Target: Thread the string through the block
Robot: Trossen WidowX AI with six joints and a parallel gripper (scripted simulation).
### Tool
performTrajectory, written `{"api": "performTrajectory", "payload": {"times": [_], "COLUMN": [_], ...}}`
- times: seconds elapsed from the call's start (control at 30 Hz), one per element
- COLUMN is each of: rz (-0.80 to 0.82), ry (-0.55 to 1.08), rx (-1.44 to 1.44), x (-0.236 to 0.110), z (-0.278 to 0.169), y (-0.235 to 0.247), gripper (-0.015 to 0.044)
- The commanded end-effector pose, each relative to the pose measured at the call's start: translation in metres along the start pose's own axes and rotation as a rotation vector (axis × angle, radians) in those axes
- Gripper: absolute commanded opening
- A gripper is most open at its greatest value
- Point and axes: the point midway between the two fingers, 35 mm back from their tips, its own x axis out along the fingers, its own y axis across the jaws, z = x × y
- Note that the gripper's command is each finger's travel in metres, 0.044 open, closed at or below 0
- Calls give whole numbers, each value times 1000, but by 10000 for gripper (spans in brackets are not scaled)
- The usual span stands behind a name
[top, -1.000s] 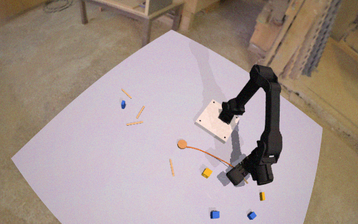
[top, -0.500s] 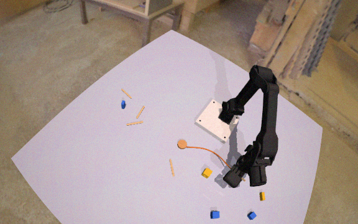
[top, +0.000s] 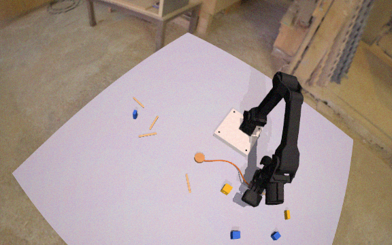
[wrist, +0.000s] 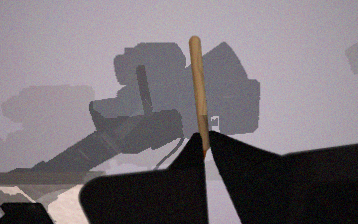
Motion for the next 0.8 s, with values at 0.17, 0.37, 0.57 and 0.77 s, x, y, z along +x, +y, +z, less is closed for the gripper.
{"api": "performTrajectory", "payload": {"times": [0.17,0.37,0.57,0.77], "rz": [18,29,43,56], "ry": [0,-1,-1,-3], "rx": [-99,-171,-252,-333], "x": [0,0,0,0], "z": [-11,-18,-26,-34], "y": [-4,-6,-8,-10], "gripper": [0,0,0,0]}}
